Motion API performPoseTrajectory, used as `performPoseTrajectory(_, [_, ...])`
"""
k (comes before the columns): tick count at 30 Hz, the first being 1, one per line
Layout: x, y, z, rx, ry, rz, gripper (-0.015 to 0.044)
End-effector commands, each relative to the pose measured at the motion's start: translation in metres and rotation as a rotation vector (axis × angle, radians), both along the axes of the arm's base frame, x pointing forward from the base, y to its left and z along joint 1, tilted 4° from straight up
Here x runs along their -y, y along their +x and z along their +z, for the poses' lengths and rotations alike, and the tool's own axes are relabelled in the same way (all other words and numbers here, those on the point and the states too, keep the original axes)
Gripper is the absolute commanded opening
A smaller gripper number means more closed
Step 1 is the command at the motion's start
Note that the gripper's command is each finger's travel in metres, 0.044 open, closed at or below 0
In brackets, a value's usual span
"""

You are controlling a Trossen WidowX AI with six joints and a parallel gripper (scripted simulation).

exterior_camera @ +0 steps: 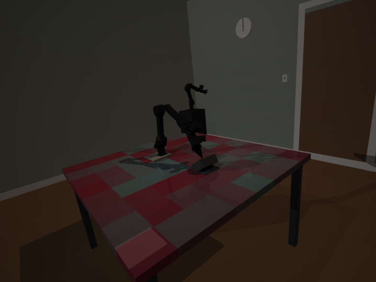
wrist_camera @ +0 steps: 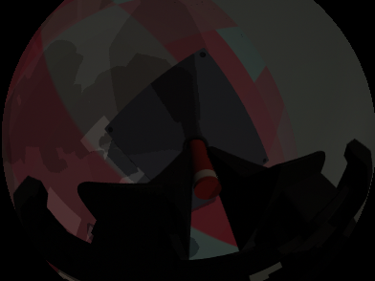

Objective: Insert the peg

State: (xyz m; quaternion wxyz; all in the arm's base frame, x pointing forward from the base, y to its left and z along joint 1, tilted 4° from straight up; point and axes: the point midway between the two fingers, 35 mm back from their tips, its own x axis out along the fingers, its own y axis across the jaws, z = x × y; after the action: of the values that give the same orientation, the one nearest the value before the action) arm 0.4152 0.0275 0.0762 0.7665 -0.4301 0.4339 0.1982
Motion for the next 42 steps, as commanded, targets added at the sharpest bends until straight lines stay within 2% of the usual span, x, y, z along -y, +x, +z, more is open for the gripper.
performPoseTrajectory(1, [0.0,0.0,0.0,0.0,0.0,0.0,0.0053])
performPoseTrajectory(16, [0.0,-0.002,0.004,0.0,0.0,0.0,0.044])
performPoseTrajectory(42, [-0.005,-0.024,0.045,-0.009,0.001,0.005,0.044])
